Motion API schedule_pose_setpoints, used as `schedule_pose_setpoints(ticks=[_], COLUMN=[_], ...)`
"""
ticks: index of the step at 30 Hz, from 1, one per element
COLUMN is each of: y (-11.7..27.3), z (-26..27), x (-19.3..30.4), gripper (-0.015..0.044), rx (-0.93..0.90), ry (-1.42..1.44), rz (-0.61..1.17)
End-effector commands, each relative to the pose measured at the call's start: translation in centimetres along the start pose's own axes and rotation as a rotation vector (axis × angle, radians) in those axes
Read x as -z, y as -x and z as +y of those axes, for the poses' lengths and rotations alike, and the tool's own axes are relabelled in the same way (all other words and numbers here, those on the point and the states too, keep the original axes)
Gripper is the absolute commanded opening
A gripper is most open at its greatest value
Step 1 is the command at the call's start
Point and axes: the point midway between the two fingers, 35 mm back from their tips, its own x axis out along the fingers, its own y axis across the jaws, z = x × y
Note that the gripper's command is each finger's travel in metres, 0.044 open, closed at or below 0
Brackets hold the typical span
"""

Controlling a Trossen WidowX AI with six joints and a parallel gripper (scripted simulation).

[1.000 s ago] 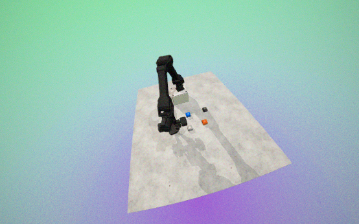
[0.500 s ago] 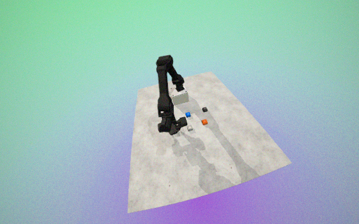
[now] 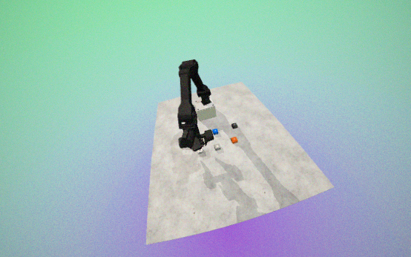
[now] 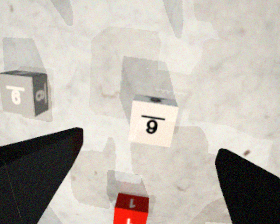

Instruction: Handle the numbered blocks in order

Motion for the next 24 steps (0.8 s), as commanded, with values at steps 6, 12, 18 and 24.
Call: schedule_pose_setpoints(ticks=[6, 12, 18, 24], y=[7.9, 7.9, 7.9, 8.2], z=[0.0, 0.0, 0.0, 6.4], x=[-0.1, -0.1, -0.1, 0.1], gripper=[0.0164, 0.012, 0.012, 0.012], rx=[0.005, 0.005, 0.005, -0.002], ry=[-0.001, -0.001, -0.001, -0.001], rz=[-0.006, -0.006, -0.006, -0.008])
